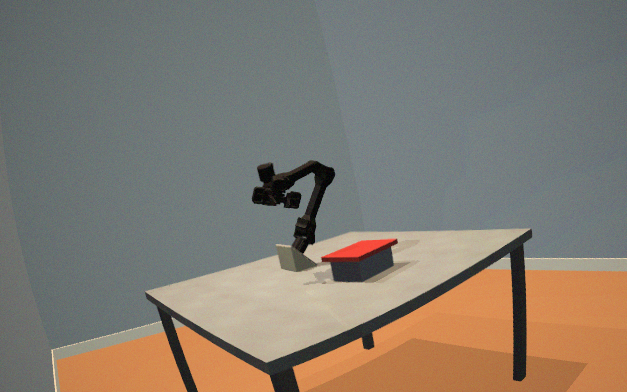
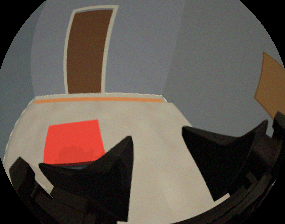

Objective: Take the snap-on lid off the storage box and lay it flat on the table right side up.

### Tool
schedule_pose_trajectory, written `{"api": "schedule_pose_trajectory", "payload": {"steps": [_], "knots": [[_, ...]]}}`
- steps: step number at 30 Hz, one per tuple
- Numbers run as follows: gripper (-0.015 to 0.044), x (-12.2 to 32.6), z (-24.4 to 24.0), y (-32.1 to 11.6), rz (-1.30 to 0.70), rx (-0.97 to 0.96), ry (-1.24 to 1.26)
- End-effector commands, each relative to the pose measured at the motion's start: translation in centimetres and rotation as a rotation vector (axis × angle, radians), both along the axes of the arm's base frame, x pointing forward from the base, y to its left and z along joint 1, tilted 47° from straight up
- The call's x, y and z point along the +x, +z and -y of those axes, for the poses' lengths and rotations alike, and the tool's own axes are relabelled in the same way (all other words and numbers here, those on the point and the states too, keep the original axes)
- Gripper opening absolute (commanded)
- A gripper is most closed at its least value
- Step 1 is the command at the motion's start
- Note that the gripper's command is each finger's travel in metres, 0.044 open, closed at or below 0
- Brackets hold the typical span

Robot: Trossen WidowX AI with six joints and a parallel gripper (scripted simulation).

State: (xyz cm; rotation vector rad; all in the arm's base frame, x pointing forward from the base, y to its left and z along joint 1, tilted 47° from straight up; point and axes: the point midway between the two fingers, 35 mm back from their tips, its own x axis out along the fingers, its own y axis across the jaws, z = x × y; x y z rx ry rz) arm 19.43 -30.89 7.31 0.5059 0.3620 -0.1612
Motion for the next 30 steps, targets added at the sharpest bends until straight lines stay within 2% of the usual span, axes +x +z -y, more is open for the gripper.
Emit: {"api": "schedule_pose_trajectory", "payload": {"steps": [1, 3, 7, 9, 12, 14, 30], "knots": [[0.0235, 3.1, -6.2, 1.0, -0.012, 0.618, -0.031], [0.0235, 4.0, -8.6, 1.5, -0.049, 0.857, -0.053], [0.0235, 4.9, -12.0, 2.3, -0.133, 1.197, -0.096], [0.0235, 5.1, -12.7, 2.5, -0.155, 1.265, -0.108], [0.0235, 5.6, -15.8, 3.4, -0.27, 1.562, -0.169], [0.0235, 5.7, -17.2, 3.8, -0.33, 1.69, -0.204], [0.0235, 5.7, -17.4, 3.7, -0.339, 1.705, -0.209]]}}
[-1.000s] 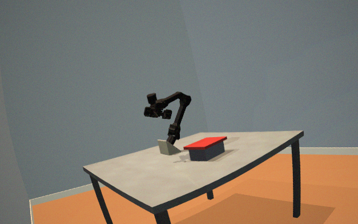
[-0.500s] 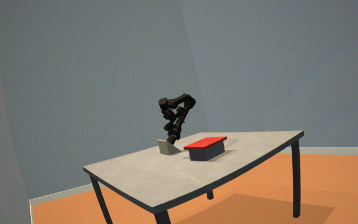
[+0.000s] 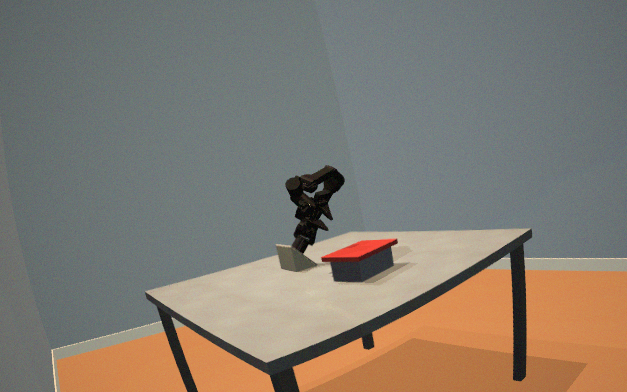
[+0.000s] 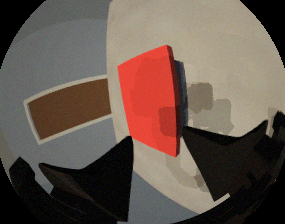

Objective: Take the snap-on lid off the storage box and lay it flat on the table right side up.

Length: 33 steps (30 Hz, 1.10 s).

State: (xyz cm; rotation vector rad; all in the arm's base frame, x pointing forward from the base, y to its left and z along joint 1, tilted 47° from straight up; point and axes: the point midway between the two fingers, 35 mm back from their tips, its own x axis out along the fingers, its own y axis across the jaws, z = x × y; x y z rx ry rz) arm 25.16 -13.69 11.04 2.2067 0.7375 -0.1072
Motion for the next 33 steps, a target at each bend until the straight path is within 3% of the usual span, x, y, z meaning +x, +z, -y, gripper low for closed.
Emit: {"api": "schedule_pose_trajectory", "payload": {"steps": [1, 8, 33], "knots": [[0.0235, 0.1, -0.5, -0.4, -0.005, 0.014, 0.0], [0.0235, 0.7, -4.4, -4.0, -0.002, 0.016, -0.001], [0.0235, 3.2, -5.5, -5.4, -0.02, 0.003, 0.008]]}}
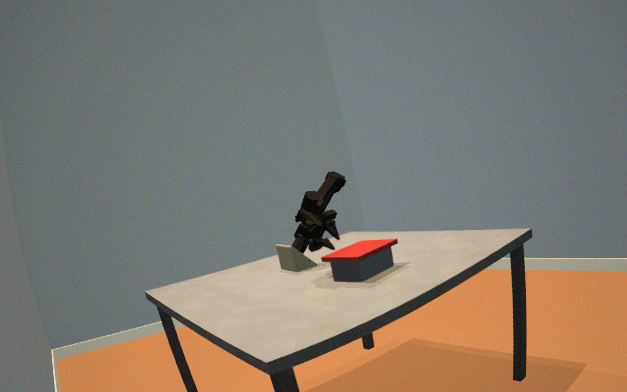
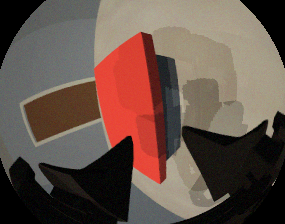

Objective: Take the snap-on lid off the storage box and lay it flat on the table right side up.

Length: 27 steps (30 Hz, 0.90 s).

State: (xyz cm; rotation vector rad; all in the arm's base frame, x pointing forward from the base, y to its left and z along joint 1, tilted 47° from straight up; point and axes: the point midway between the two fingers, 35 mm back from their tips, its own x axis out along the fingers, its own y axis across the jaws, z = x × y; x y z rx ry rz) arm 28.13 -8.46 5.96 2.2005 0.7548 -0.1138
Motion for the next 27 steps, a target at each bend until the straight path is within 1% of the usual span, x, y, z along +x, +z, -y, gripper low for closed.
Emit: {"api": "schedule_pose_trajectory", "payload": {"steps": [1, 27], "knots": [[0.0235, 0.4, -0.3, -0.4, -0.01, 0.005, -0.003], [0.0235, 3.5, -2.7, -1.0, 0.012, 0.022, -0.012]]}}
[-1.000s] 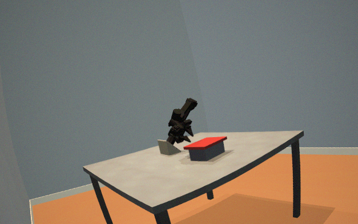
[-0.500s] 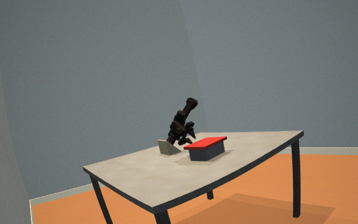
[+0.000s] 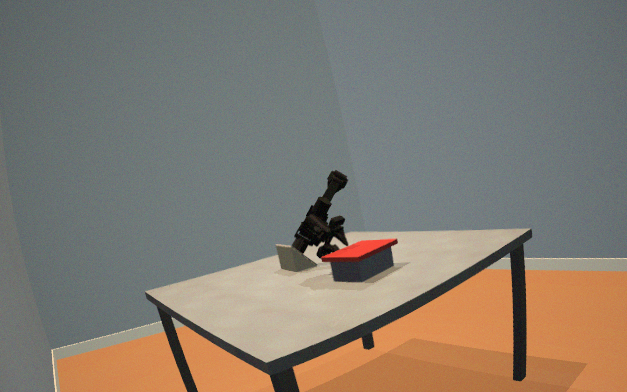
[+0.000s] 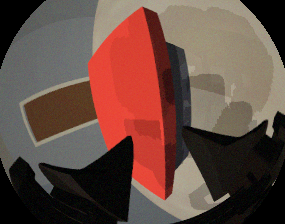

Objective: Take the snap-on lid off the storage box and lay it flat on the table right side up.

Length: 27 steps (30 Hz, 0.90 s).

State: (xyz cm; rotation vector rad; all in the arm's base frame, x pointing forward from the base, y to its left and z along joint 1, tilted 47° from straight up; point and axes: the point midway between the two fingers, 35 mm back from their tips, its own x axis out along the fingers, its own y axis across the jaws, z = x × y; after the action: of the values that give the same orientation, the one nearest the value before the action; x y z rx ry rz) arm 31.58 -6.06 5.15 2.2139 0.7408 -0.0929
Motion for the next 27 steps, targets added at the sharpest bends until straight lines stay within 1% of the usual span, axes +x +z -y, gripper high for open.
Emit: {"api": "schedule_pose_trajectory", "payload": {"steps": [1, 3, 14, 18, 27], "knots": [[0.0235, 0.11, -0.3, -0.18, -0.005, 0.009, -0.006], [0.0182, 0.11, -0.3, -0.18, -0.005, 0.009, -0.006], [0.0109, 0.11, -0.3, -0.18, -0.005, 0.009, -0.006], [0.0004, 0.11, -0.3, -0.18, -0.005, 0.009, -0.006], [0.0, 0.09, -0.22, -0.03, -0.002, 0.007, -0.002]]}}
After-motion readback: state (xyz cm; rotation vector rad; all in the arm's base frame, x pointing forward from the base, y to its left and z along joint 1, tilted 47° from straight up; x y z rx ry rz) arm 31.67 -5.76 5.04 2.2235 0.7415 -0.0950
